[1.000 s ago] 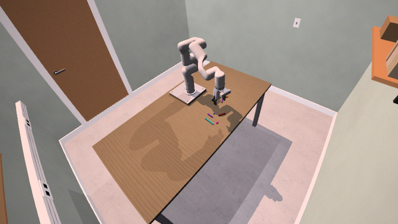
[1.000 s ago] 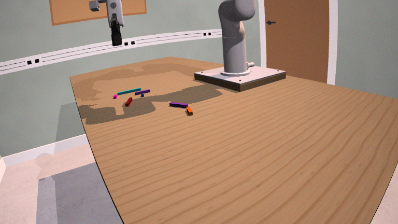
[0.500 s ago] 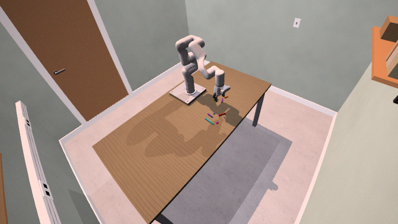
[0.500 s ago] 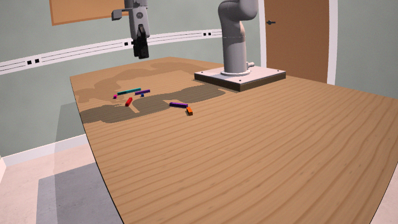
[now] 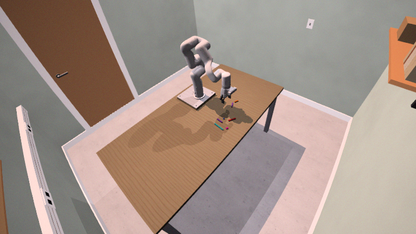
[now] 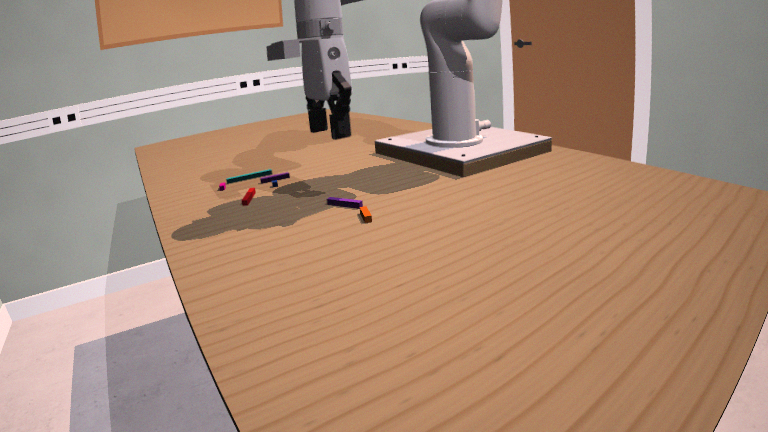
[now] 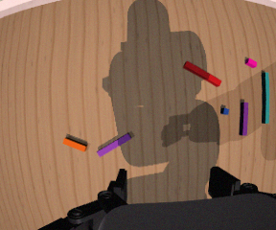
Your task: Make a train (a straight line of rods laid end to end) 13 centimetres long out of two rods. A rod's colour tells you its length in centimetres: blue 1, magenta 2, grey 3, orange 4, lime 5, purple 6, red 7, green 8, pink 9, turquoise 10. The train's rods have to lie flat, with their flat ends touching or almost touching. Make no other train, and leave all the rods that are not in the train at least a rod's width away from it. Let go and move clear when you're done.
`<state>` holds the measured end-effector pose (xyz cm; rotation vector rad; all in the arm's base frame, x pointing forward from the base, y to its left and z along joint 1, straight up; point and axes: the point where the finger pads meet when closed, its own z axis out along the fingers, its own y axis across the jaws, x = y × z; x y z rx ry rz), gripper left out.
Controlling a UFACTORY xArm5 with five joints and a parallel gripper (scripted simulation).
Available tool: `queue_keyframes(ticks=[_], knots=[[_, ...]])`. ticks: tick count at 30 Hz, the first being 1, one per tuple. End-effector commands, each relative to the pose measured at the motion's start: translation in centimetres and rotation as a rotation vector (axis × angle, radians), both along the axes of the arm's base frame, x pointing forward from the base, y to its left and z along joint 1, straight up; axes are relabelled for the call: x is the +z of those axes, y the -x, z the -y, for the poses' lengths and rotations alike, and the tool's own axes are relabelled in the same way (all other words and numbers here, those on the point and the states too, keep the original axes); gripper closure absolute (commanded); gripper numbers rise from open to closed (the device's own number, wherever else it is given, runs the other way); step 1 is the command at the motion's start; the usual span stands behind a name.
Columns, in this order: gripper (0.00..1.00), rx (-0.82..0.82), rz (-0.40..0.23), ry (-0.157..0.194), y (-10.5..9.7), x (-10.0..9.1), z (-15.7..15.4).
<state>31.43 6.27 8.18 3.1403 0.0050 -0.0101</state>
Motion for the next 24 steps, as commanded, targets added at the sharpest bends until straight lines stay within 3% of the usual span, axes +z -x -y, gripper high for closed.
queue_keyframes(ticks=[1, 8, 24], knots=[[0.00, 0.038, 0.011, -0.003, 3.3, -1.7, -1.5], [0.00, 0.067, 0.011, -0.003, 5.9, -3.1, -2.1], [0.00, 0.067, 0.011, -0.003, 5.9, -3.2, -2.1]])
